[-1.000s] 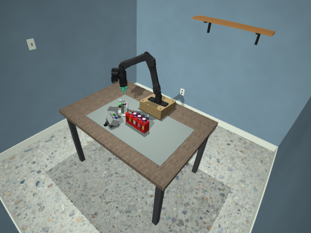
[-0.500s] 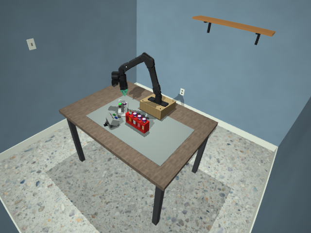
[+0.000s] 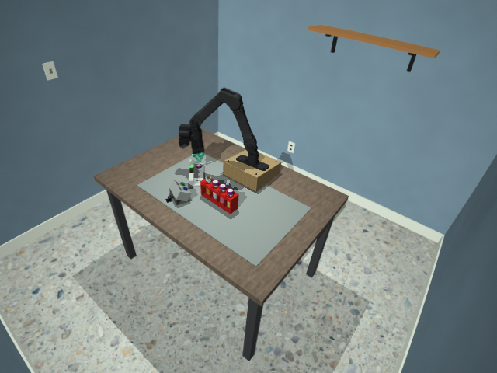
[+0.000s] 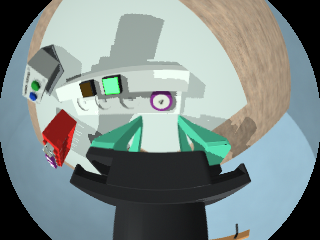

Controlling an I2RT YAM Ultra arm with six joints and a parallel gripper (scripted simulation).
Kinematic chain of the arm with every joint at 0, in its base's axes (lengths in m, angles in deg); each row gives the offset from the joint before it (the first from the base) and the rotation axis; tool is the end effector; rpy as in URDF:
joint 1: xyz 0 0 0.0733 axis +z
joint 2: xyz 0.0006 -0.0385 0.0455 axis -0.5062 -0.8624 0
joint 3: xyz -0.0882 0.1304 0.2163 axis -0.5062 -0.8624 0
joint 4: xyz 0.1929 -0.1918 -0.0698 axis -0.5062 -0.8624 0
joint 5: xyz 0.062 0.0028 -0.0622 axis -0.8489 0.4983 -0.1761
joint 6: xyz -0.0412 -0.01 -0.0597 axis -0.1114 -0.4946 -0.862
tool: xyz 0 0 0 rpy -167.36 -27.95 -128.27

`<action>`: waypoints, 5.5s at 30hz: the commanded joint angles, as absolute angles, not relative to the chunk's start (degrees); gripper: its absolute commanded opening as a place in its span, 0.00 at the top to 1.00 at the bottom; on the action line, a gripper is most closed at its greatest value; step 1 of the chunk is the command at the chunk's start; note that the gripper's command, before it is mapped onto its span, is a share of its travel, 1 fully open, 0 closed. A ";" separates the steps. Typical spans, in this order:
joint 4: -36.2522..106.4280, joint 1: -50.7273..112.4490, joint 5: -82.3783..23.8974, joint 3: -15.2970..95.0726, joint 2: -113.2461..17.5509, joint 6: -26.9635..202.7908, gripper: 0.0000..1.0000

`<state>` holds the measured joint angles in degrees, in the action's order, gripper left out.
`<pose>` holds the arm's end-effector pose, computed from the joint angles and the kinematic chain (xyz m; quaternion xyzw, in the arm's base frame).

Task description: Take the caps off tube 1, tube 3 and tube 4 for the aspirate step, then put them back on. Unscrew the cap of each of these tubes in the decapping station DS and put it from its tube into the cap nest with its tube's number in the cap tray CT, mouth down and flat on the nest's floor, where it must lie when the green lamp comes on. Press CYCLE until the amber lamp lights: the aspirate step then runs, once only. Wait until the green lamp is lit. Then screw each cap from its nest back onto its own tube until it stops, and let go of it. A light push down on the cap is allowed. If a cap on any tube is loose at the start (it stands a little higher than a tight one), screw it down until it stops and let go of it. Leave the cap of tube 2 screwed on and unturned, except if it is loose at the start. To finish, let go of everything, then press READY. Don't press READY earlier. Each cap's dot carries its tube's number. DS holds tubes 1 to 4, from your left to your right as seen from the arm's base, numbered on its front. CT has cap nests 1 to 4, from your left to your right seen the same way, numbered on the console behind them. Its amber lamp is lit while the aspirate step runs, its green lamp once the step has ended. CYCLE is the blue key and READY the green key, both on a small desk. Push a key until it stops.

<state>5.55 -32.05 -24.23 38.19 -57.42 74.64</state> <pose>0.1551 -0.3062 0.0714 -0.4145 -0.9086 0.0131 0.0492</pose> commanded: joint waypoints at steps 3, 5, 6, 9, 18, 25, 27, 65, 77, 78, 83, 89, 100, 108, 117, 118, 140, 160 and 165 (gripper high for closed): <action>12.59 -32.33 -24.28 36.27 -59.71 74.05 0.53; 14.57 -32.46 -24.28 35.57 -60.99 73.92 0.53; 14.57 -32.46 -24.28 35.57 -60.99 73.92 0.53; 14.58 -32.46 -24.28 35.56 -60.99 73.92 0.53; 14.90 -32.49 -24.28 35.45 -61.19 73.90 0.53; 15.73 -32.57 -24.27 34.95 -61.51 73.82 0.53; 15.85 -32.58 -24.27 34.86 -61.55 73.80 0.53; 17.45 -32.72 -24.27 33.78 -62.06 73.67 1.00; 14.34 -32.51 -24.28 34.75 -59.93 73.87 1.00; 14.34 -32.51 -24.28 34.75 -59.93 73.87 1.00; 10.09 -32.24 -24.28 36.39 -57.34 74.15 1.00; 3.64 -31.83 -24.29 39.47 -53.99 74.56 1.00; -6.17 -31.21 -24.31 45.49 -50.25 75.18 1.00; -12.64 -30.81 -24.32 50.34 -48.66 75.58 1.00; -11.95 -25.44 -24.48 46.84 -46.29 61.87 1.00; -11.84 -24.02 -24.51 46.12 -45.82 59.45 1.00; -11.04 -1.27 -25.63 41.71 -43.75 32.40 1.00; -11.90 16.94 -26.89 47.79 -49.76 50.59 1.00; -11.90 16.94 -26.89 47.79 -49.77 50.59 1.00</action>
